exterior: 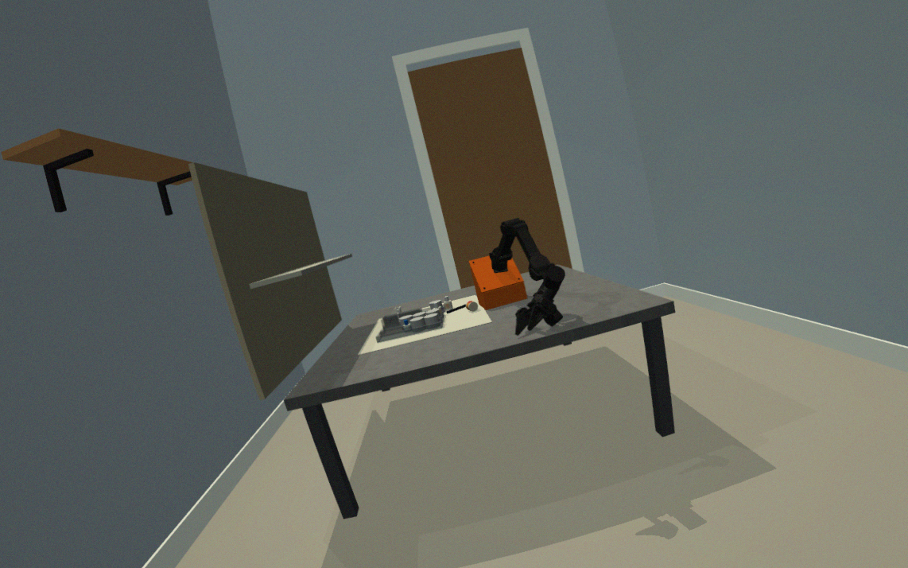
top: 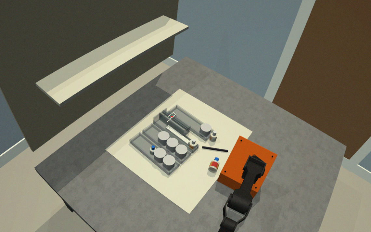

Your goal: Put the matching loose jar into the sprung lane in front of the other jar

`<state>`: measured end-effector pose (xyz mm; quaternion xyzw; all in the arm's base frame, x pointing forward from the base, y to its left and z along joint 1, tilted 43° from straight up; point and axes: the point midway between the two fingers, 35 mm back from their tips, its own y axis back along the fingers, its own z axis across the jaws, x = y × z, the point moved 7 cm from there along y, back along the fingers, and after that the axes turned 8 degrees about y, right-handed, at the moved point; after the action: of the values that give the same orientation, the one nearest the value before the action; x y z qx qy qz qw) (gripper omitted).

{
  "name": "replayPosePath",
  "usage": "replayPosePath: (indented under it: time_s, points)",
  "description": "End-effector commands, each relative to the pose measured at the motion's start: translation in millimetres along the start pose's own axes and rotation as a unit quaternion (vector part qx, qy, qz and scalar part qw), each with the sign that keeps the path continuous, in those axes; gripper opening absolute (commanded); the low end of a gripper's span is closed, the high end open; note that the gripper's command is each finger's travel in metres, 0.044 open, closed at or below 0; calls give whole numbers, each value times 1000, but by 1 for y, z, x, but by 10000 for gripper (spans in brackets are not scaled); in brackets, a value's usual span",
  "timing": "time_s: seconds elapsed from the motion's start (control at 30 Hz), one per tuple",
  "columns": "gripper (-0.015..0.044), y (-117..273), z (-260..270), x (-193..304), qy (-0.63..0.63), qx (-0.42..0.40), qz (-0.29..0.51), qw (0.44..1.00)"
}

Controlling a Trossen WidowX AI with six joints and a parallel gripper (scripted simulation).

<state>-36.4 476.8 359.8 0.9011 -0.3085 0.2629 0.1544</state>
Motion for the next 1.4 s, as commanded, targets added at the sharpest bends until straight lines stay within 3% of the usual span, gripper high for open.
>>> replayPosePath:
  time_s: [0.0,0.33,0.7,1.13,1.37]
  points:
    - [440,-26,21,23,-48,-21,4,999]
    - [440,-93,98,94,-159,-95,25,982]
    - [440,-140,234,190,-248,-228,66,939]
    - [440,-116,397,290,-420,-365,111,823]
    - [440,-75,499,314,-521,-454,140,709]
